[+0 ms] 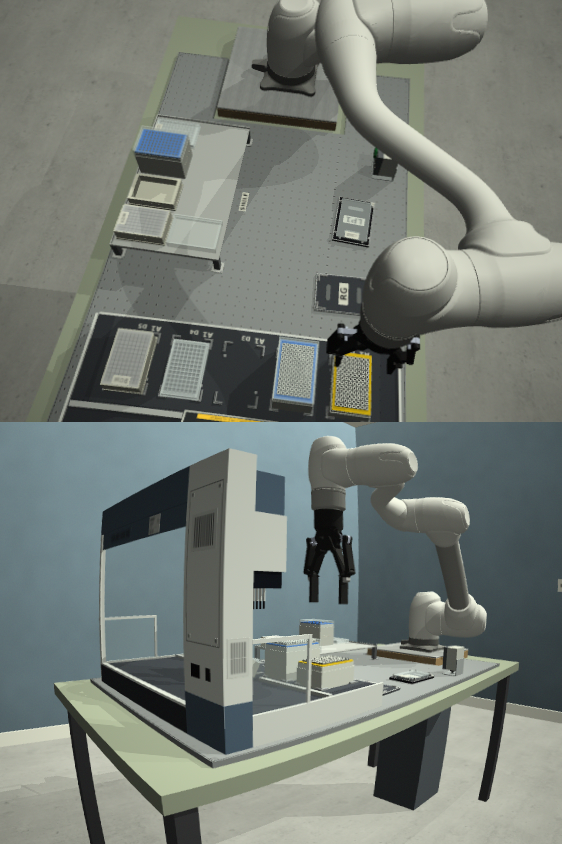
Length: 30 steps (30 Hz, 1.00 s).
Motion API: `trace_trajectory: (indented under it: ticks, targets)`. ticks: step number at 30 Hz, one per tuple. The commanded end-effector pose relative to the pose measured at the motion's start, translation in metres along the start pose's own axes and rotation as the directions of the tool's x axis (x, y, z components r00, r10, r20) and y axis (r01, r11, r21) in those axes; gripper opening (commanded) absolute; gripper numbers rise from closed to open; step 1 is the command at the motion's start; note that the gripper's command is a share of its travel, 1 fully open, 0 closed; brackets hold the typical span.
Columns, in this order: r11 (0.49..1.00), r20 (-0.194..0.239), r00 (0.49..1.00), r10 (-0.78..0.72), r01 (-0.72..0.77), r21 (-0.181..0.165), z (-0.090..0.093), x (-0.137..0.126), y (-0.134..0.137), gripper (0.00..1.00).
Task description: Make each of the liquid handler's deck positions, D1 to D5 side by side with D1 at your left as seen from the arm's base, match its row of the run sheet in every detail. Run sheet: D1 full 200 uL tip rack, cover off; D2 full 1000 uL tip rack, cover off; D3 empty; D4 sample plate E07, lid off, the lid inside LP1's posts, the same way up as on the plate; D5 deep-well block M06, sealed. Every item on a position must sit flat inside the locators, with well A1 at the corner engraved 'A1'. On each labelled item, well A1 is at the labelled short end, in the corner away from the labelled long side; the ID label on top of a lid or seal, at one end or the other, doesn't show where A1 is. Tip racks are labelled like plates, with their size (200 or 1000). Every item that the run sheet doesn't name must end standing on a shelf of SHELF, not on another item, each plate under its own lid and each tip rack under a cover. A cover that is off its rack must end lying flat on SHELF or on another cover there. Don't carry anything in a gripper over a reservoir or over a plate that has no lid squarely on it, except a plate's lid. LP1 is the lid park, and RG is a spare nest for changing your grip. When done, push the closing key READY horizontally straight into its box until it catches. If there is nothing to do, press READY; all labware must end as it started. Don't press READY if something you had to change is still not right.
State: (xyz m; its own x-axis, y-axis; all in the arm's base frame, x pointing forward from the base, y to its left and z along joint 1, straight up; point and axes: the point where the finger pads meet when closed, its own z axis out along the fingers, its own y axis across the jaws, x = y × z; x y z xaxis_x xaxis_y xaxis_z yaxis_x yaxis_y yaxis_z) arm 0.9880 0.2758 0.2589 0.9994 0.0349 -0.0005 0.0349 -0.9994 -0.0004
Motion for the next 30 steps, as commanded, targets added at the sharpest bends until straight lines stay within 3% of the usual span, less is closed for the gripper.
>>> trace_trajectory:
  ticks: [1, 18, 30]
  targets:
    - [1.000, -0.002, 1.000, 0.000, 0.000, 0.001, -0.003, 0.000, 0.000, 0.66]
    - [1.000, -0.002, 1.000, 0.000, 0.000, 0.001, -0.028, 0.000, 0.000, 0.66]
    - [1.000, -0.002, 1.000, 0.000, 0.000, 0.001, -0.026, -0.060, -0.001, 0.66]
